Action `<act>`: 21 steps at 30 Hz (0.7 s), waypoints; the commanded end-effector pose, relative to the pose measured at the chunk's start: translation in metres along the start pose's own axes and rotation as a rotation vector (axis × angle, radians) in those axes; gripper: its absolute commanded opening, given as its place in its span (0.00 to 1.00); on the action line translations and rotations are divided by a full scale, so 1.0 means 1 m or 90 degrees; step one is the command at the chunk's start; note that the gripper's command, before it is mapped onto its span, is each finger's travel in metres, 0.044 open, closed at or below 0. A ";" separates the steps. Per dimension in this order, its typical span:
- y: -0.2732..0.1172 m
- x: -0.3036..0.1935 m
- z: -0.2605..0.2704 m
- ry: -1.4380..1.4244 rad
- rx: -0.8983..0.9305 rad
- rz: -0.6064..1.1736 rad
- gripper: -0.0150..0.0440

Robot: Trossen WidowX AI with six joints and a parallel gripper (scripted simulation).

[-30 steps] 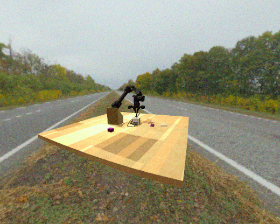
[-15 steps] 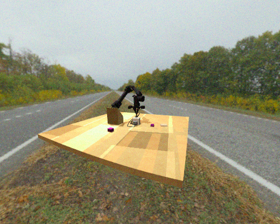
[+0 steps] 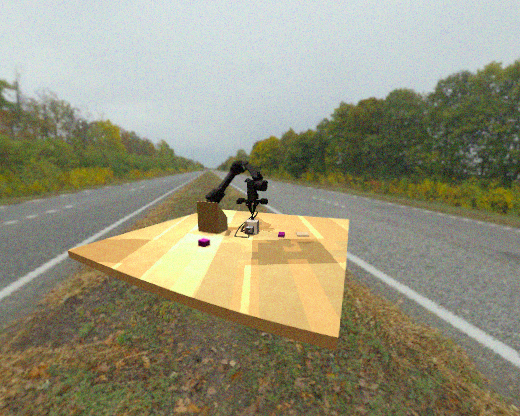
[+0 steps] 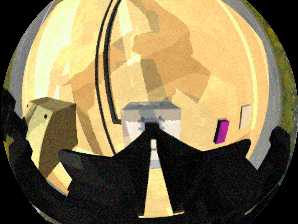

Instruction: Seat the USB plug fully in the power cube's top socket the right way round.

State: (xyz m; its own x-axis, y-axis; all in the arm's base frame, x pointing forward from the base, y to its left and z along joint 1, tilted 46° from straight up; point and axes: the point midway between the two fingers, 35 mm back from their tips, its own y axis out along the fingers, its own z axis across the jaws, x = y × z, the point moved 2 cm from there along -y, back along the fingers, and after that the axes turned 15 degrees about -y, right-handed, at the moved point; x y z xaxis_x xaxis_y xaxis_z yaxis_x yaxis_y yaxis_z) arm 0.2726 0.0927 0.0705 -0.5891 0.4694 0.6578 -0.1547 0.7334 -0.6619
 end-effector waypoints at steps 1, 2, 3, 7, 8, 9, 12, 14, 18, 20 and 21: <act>0.001 0.000 0.000 0.003 -0.001 -0.003 0.25; 0.002 0.000 0.000 0.003 -0.001 -0.003 0.25; 0.002 0.000 0.000 0.003 -0.001 -0.003 0.25; 0.002 0.000 0.000 0.003 -0.001 -0.003 0.25; 0.002 0.000 0.000 0.003 -0.001 -0.003 0.25; 0.002 0.000 0.000 0.003 -0.001 -0.003 0.25; 0.003 0.000 0.000 0.003 -0.001 -0.003 0.25; 0.003 0.000 0.000 0.003 -0.001 -0.003 0.25; 0.003 0.000 0.000 0.003 -0.001 -0.003 0.25; 0.004 0.000 0.000 0.003 -0.001 -0.003 0.25; 0.004 0.000 0.000 0.003 -0.001 -0.003 0.25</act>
State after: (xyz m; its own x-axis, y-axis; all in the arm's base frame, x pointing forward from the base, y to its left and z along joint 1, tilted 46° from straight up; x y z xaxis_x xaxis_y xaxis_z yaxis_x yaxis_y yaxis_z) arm 0.2725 0.0941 0.0688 -0.5884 0.4704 0.6576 -0.1534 0.7336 -0.6620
